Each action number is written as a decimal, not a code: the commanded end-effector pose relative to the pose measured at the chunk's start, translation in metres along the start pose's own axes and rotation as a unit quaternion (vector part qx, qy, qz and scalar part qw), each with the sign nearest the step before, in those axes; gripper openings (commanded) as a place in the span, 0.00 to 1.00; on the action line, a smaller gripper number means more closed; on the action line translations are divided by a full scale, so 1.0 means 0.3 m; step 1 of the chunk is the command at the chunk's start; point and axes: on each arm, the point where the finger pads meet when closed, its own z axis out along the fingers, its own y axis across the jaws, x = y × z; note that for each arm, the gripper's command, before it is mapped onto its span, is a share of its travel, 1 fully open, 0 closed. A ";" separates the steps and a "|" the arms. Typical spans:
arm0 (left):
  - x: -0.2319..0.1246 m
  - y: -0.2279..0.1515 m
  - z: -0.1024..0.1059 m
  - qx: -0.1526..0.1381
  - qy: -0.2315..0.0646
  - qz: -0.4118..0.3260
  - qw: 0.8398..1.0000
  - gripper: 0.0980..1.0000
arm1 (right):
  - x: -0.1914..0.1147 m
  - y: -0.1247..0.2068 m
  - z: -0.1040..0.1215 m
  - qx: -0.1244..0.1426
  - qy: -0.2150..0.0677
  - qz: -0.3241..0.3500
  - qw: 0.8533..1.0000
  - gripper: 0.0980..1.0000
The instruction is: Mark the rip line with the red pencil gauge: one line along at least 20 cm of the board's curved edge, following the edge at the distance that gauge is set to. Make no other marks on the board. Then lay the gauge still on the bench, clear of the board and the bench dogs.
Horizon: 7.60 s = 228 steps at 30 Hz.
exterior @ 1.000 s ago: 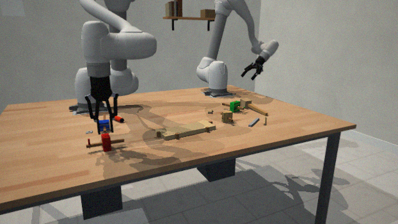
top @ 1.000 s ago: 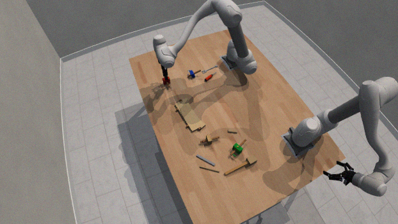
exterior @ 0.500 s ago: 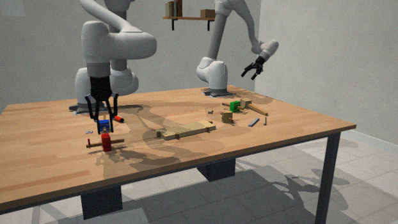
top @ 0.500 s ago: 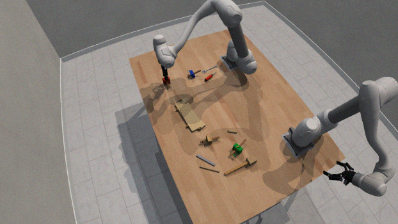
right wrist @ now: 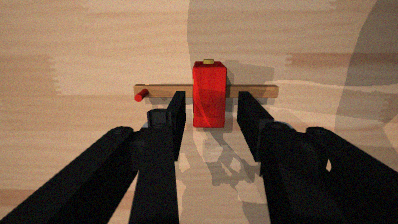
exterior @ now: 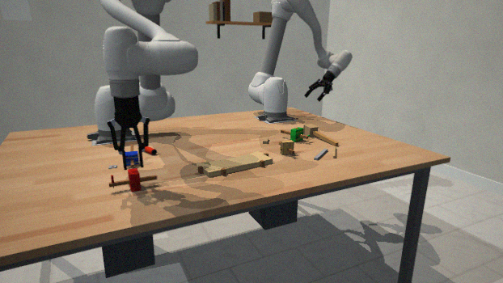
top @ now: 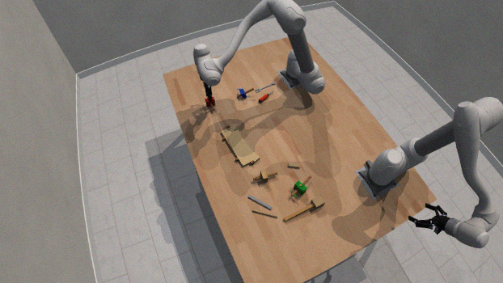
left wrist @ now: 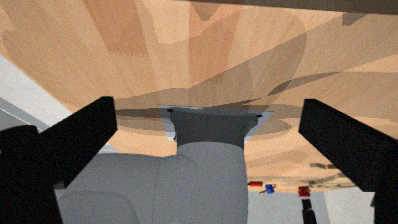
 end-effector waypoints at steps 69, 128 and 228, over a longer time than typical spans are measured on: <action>-0.015 -0.010 0.007 0.000 -0.004 -0.001 1.000 1.00 | 0.018 -0.017 0.142 0.003 0.003 0.000 1.000 0.30; -0.015 -0.010 0.007 0.000 -0.004 -0.001 1.000 1.00 | 0.007 -0.017 -0.116 0.003 0.000 0.000 1.000 0.00; -0.015 -0.010 0.007 0.000 -0.004 -0.001 1.000 1.00 | 0.405 0.980 -0.064 -0.003 -0.001 -0.662 0.750 0.00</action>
